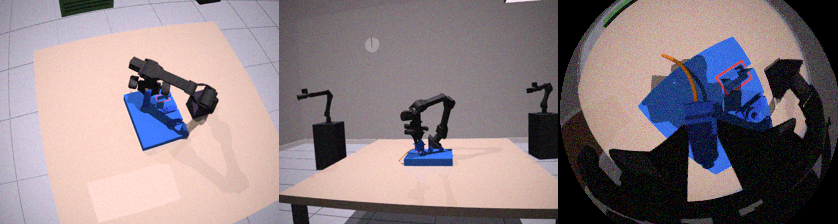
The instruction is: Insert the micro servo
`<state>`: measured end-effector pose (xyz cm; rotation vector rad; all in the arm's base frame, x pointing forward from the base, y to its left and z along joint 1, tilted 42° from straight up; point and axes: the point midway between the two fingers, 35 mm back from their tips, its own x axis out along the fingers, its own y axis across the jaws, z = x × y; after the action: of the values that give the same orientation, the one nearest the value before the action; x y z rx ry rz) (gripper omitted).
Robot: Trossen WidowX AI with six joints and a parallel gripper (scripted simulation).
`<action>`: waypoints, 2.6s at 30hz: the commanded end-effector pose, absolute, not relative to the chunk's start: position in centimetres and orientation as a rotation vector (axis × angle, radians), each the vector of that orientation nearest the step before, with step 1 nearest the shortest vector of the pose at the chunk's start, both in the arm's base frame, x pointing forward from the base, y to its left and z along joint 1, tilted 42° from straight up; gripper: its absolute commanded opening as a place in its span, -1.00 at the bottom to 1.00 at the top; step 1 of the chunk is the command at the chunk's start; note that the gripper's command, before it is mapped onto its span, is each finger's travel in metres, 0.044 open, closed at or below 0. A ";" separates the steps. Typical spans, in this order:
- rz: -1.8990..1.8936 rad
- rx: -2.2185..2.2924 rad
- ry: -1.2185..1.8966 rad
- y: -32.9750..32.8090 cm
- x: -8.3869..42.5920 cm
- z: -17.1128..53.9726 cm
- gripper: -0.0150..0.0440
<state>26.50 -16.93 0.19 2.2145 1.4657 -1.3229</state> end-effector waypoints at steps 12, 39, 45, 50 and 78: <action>-1.877 2.497 1.217 -17.0 26.5 0.2 -0.49; -2.484 2.692 0.787 -16.8 25.1 0.1 -0.49; -2.487 2.691 0.785 -16.4 22.4 0.0 -0.49; -2.489 2.689 0.785 -16.0 19.9 0.0 -0.49; -2.493 2.687 0.785 -14.1 15.9 -1.7 -0.49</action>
<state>15.79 -14.27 -1.46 2.6773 0.7912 -2.4911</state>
